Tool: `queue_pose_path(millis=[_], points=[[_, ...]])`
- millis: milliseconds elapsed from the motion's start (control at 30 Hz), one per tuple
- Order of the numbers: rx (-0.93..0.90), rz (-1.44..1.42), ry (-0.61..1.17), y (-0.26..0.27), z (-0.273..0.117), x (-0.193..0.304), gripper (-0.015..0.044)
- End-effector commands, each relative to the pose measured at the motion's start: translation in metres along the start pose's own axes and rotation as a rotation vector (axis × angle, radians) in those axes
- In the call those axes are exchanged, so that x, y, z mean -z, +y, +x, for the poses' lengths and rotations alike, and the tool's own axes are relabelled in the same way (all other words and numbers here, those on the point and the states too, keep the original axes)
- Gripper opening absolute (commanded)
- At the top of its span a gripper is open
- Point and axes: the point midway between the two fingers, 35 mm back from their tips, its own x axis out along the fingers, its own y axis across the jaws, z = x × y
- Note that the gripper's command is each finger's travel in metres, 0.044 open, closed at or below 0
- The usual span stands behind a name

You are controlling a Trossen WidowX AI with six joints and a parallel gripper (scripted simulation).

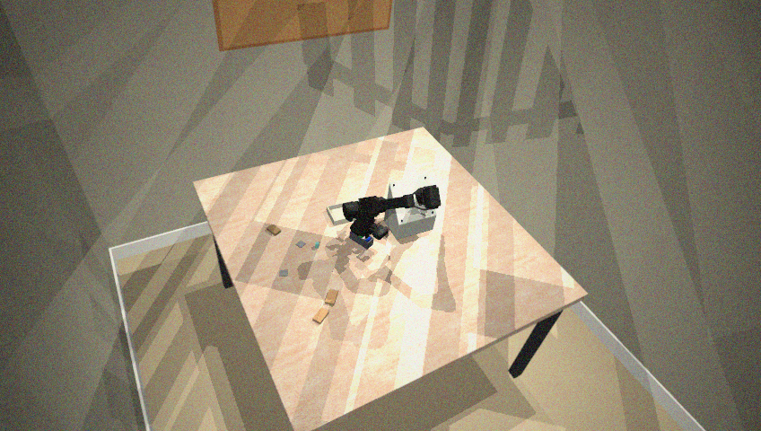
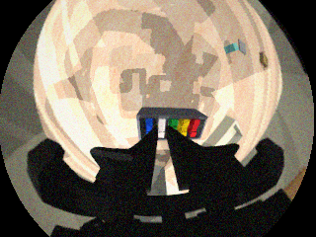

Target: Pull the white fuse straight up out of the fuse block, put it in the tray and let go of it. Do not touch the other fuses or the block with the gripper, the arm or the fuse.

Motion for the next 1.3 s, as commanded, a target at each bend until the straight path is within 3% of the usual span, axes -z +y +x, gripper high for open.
queue_pose_path(millis=[0, 367, 1267], points=[[-0.005, 0.004, -0.005, 0.000, 0.003, 0.000, 0.0060], [-0.001, 0.000, 0.001, 0.000, 0.002, 0.000, 0.0000], [-0.001, 0.001, 0.000, -0.001, -0.009, 0.000, 0.0000]])
